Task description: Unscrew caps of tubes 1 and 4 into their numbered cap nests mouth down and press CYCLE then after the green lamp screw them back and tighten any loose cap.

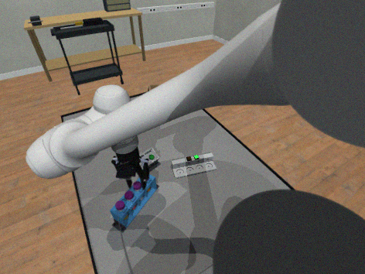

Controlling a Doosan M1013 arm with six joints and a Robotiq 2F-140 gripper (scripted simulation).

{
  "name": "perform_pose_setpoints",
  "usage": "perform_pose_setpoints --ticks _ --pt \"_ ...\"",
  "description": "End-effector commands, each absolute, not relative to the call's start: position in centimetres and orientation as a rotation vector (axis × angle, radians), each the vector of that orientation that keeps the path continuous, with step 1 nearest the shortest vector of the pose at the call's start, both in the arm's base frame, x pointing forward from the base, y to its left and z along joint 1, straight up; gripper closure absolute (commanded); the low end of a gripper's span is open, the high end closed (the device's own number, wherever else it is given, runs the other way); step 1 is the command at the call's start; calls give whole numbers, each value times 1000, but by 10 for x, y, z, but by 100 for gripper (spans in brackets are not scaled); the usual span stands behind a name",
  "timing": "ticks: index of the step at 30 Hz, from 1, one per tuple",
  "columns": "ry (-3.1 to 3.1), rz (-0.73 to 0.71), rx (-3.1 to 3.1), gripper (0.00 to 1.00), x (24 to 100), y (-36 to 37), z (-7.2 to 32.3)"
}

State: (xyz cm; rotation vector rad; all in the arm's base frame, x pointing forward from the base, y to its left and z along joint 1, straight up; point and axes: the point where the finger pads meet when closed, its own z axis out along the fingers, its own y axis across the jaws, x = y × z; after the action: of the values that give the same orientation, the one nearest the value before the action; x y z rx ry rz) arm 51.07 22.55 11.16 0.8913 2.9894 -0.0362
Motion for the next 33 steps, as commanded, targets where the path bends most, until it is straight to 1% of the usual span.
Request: perform_pose_setpoints --ticks 1,6,7,22,33 --pt "3048 -2 755 59 511 226 112" --pt "3048 -2 755 59 511 226 112" --pt "3048 -2 755 70 511 226 112" --pt "3028 -2 831 70 511 226 112" --pt "2688 -1 1622 70 511 226 112"
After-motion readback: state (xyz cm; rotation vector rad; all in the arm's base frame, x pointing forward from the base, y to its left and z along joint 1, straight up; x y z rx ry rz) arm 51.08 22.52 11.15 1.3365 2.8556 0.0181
